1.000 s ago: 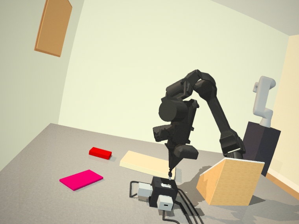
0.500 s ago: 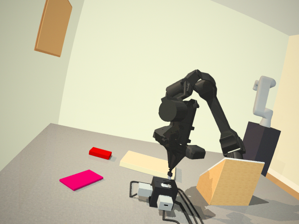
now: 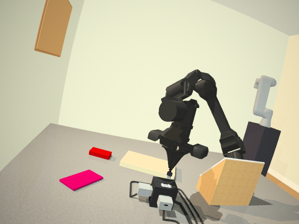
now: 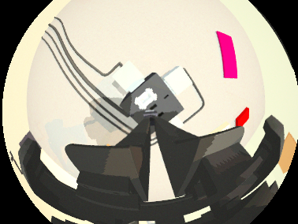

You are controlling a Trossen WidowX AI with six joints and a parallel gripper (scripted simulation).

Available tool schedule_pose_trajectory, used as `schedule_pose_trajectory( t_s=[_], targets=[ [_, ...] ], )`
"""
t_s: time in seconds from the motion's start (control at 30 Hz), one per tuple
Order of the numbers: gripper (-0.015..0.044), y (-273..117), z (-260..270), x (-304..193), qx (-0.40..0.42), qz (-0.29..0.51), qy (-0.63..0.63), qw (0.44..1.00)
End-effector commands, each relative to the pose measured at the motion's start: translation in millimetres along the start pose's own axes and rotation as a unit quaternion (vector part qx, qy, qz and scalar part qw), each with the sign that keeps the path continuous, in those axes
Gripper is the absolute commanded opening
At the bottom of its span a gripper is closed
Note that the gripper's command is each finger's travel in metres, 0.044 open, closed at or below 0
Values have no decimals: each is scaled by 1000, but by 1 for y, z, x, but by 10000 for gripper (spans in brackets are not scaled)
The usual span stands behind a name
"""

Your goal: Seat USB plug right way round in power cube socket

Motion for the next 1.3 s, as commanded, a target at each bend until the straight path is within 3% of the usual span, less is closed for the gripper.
schedule_pose_trajectory(
  t_s=[0.0, 0.63, 1.27],
  targets=[
    [0, 0, 0, 0, 0, -1, -59, 998],
    [0, 0, 0, 0, 0, -1, -301, 954],
    [0, 1, 0, 0, 0, -2, -306, 952]
  ],
)
Point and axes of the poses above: the point midway between the two fingers, 35 mm back from their tips, its own y axis out along the fingers, its own z axis across the jaws, x = y × z, the point moved 8 cm from there along -y, back along the fingers, and after that the axes turned 3 degrees about y, right-handed, at the moved point
